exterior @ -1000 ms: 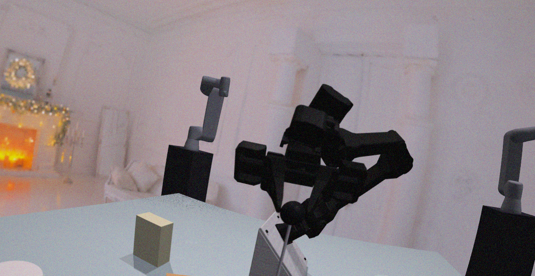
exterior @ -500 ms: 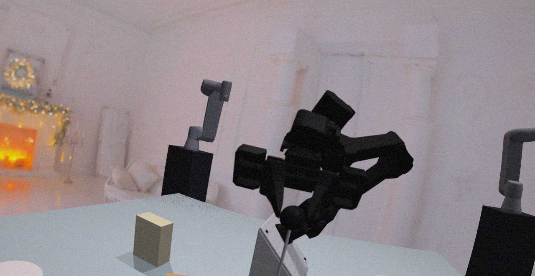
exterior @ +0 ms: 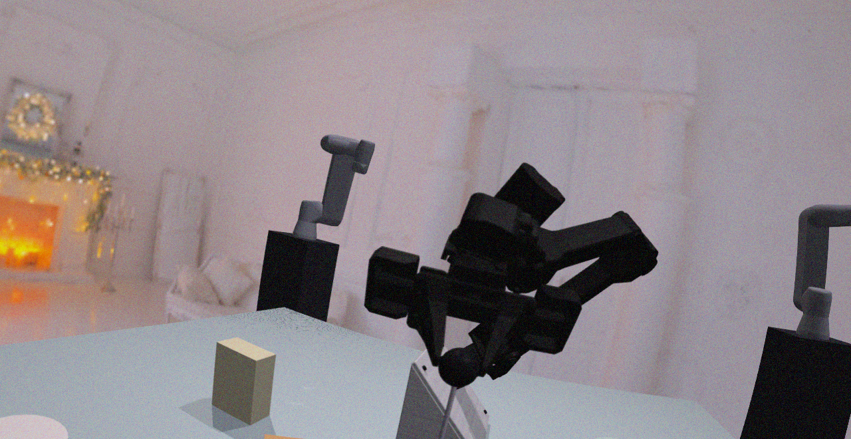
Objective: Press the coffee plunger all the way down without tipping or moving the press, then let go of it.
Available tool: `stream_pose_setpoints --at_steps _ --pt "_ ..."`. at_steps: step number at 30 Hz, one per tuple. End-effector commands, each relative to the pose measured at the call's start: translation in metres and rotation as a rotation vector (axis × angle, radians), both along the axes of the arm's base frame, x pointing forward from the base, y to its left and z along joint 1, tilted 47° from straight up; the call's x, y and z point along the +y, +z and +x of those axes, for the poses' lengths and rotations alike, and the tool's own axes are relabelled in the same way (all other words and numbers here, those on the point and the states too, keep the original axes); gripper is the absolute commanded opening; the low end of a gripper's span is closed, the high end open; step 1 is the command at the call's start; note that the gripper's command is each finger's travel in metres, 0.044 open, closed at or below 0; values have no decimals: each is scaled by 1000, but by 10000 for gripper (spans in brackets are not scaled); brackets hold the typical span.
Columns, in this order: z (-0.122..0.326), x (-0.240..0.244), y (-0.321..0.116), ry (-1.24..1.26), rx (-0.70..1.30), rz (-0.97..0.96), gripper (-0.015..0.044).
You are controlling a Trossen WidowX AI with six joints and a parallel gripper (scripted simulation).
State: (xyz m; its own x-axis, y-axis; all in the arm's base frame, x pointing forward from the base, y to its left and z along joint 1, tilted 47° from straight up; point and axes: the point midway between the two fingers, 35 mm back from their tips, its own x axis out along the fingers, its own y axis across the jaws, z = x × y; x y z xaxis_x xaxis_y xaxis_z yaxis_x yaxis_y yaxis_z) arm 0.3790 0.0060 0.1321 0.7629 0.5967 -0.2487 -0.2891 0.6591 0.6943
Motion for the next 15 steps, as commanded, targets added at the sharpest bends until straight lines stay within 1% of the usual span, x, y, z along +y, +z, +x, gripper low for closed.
stream_pose_setpoints --at_steps 1,15 --pt "-6 16 -22 30 56 16 123" --pt "-8 34 -37 29 55 18 123"
